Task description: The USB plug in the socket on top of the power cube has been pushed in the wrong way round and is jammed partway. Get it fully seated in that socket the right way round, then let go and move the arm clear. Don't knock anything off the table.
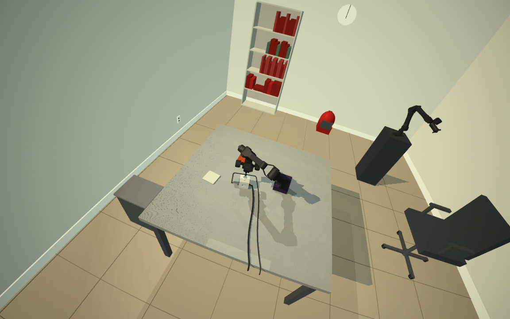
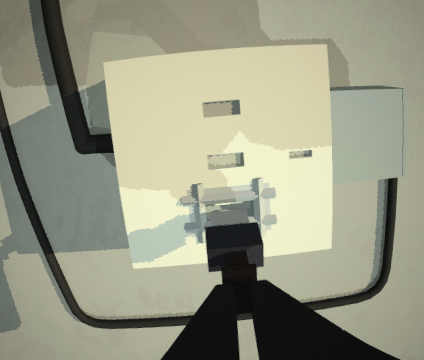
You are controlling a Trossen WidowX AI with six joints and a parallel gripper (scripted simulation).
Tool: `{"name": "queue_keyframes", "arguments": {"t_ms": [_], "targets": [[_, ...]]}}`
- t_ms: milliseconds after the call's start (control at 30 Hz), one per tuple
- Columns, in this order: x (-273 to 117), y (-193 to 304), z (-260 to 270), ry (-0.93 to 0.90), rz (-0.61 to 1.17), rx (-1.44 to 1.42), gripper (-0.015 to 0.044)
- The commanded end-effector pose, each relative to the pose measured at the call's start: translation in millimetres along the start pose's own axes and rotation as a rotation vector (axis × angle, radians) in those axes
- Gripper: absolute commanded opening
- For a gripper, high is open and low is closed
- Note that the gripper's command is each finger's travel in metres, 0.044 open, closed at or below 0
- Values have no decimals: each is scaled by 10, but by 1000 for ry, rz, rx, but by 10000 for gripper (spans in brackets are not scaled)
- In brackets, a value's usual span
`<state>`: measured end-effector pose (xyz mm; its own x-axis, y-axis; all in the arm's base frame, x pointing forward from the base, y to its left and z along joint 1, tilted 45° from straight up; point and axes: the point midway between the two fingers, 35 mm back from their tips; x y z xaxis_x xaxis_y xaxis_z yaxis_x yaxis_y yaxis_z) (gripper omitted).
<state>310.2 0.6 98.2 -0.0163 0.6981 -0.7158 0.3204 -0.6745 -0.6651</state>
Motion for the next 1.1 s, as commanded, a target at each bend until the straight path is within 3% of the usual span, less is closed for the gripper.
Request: {"name": "queue_keyframes", "arguments": {"t_ms": [0, 667, 1067], "targets": [[-32, 6, -6, -1, 5, -5, 0], [-143, 5, -4, -1, 3, 1, 0], [-127, 1, 0, 0, 0, 276, 0]]}}
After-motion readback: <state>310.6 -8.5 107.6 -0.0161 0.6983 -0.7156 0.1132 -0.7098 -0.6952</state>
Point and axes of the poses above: the point midway between the two fingers, 35 mm back from their tips, its own x axis out along the fingers, its own z axis across the jaws, y = z × x, and after that the axes turned 3 degrees about -x, right-handed
